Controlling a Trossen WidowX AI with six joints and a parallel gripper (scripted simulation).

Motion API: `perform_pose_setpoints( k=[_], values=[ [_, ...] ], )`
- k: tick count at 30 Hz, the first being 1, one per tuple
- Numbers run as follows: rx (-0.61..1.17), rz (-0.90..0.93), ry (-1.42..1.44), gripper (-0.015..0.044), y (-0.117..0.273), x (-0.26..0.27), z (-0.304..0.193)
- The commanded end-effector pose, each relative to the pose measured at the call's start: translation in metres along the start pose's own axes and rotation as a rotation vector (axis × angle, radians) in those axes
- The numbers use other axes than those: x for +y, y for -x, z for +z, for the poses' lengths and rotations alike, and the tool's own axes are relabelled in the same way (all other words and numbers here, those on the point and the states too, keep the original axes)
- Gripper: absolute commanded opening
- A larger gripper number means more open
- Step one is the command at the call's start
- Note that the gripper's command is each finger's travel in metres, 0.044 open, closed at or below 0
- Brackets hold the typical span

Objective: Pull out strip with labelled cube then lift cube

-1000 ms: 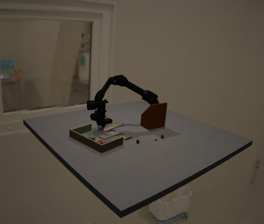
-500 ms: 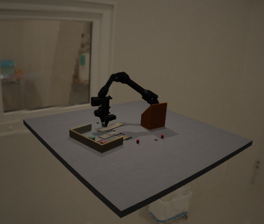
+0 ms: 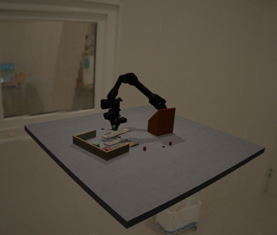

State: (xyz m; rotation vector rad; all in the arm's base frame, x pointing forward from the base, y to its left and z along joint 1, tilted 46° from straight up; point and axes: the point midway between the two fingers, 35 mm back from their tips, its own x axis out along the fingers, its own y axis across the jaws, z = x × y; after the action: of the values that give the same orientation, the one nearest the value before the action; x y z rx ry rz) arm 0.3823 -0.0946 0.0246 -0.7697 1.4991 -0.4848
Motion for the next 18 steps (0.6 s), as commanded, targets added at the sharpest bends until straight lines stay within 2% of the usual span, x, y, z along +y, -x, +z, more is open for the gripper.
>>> perform_pose_setpoints(
  k=[1, 18],
  values=[
    [0.005, -0.003, 0.000, 0.0000, 0.000, 0.007, -0.014],
    [0.008, -0.002, 0.003, 0.0000, -0.001, 0.030, -0.070]
  ],
)
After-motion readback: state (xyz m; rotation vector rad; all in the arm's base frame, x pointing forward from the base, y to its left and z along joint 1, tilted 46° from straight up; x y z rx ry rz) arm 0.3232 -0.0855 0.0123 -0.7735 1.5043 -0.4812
